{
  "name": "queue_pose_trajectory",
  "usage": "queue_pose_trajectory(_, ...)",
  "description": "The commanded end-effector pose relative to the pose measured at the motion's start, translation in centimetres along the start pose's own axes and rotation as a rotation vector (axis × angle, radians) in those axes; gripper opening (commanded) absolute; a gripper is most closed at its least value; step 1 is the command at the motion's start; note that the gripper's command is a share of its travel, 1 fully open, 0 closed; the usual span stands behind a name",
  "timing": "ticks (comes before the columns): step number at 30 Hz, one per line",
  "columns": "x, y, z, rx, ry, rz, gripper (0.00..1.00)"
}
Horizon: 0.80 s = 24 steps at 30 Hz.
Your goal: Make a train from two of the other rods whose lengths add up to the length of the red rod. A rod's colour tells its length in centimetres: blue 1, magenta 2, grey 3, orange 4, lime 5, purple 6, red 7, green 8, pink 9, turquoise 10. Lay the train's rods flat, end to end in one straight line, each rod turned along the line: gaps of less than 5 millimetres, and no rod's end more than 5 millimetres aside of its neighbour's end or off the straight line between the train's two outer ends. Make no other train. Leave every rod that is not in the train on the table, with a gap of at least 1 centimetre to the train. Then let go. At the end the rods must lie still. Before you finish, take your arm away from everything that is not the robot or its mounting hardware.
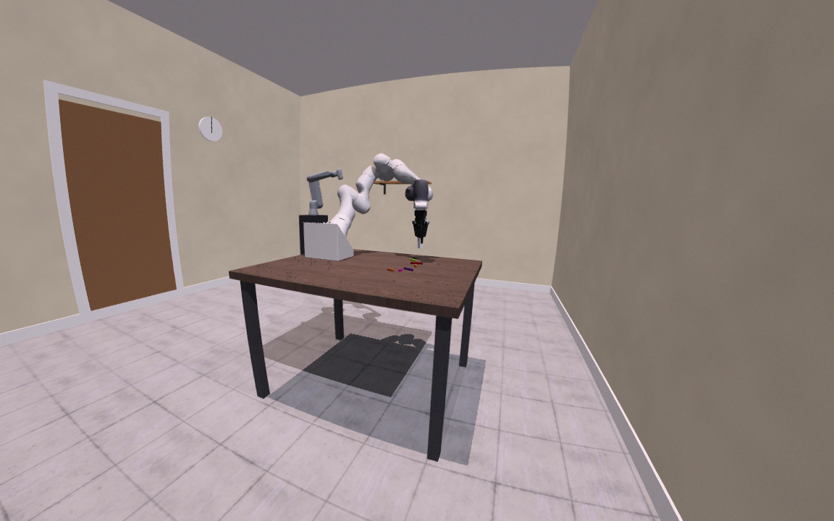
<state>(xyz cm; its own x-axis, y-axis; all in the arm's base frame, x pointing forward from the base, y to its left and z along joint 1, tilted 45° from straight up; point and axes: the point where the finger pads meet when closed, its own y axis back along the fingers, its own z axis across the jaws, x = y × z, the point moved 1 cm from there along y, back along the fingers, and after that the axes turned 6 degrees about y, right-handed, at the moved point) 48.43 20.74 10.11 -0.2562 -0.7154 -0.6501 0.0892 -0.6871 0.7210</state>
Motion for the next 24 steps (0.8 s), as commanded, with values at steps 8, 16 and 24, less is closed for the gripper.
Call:
queue_pose_trajectory(8, -0.2, 2.4, 0.9, -0.033, -0.013, -0.007, 0.03)
queue_pose_trajectory(16, 0.3, 2.7, 0.5, -0.03, 0.005, -0.009, 0.03)
queue_pose_trajectory(24, 6.9, 4.3, -2.4, -0.007, 0.194, -0.024, 0.03)
